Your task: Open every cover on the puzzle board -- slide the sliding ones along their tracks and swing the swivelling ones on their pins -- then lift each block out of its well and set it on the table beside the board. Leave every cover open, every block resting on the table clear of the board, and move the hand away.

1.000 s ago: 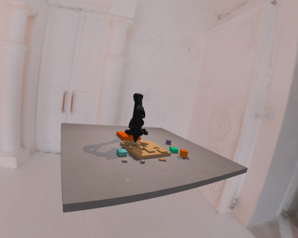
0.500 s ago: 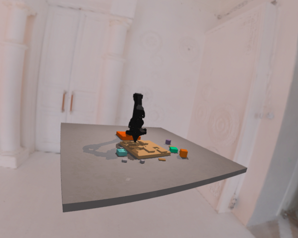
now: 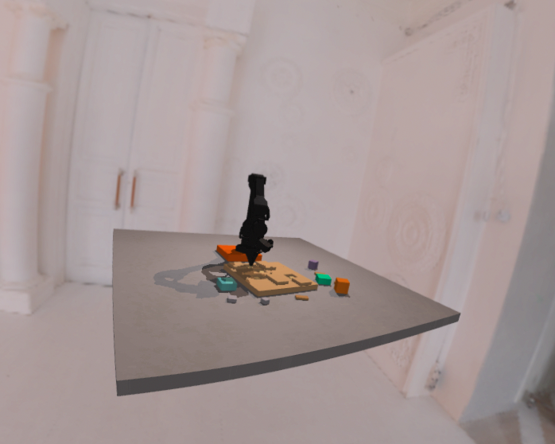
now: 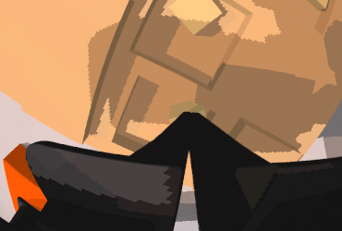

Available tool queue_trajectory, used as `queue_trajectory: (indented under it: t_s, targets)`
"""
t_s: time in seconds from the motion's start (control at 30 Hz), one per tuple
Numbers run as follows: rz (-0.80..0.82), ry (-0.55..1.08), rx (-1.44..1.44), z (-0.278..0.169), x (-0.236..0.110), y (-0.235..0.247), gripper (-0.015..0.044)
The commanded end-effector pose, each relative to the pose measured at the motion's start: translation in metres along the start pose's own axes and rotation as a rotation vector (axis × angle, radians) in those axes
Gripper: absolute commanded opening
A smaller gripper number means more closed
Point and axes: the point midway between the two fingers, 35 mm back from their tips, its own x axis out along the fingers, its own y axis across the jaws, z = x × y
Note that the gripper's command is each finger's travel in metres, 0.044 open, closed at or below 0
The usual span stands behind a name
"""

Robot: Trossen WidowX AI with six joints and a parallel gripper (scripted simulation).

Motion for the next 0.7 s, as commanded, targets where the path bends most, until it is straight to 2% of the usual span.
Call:
queue_trajectory:
  t_s: [0.0, 0.2, 0.47, 0.67]
  targets:
    - [0.010, 0.011, 0.107, -0.0003, 0.0057, -0.0004, 0.0000]
    - [0.007, 0.013, 0.612, 0.0004, 0.0057, -0.0008, 0.0000]
    - [0.004, 0.015, 1.109, 0.0023, 0.0057, -0.0020, 0.0000]
    - [0.003, 0.015, 1.155, 0.0037, 0.0057, -0.0024, 0.0000]
